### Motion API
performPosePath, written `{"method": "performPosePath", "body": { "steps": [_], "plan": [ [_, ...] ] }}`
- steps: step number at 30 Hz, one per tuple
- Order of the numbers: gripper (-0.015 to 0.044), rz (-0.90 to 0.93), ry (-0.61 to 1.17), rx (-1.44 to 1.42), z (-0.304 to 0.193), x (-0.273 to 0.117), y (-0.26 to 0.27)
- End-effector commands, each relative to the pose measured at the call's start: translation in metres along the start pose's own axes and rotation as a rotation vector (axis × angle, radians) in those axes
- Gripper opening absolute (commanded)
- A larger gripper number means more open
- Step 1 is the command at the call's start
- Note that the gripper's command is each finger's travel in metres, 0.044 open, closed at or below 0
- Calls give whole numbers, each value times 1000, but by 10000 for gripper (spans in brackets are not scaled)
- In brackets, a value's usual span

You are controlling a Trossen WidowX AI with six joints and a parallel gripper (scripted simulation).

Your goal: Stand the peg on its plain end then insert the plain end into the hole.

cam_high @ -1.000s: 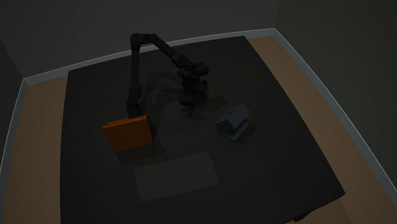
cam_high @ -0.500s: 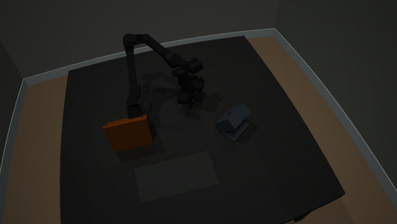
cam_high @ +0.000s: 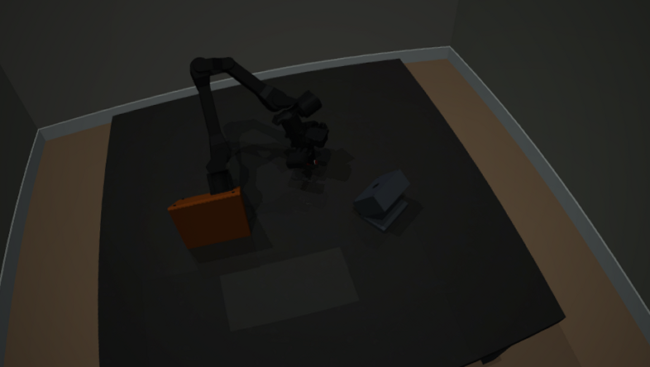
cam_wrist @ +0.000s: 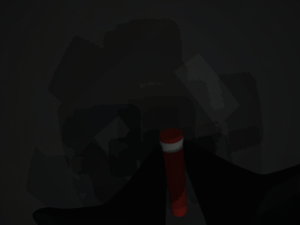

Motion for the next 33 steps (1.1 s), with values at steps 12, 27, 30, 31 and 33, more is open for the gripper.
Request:
{"method": "performPosePath", "body": {
  "steps": [12, 27, 30, 31, 33],
  "plan": [
    [51, -19, -124, 6, -14, -7, 0],
    [51, -32, -253, 7, -28, -14, 1],
    [51, -35, -279, 7, -31, -15, 2],
    [51, -36, -287, 7, -32, -15, 2],
    [51, -38, -305, 7, -34, -16, 2]
  ]
}}
Point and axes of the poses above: the point midway between the two fingers, 35 mm back from their tips, its own x axis out along the fingers, its own y axis across the jaws, z = x × y, the point moved 6 cm from there along -x, back along the fingers, and after that the axes turned 6 degrees about -x, right-handed, at the moved point
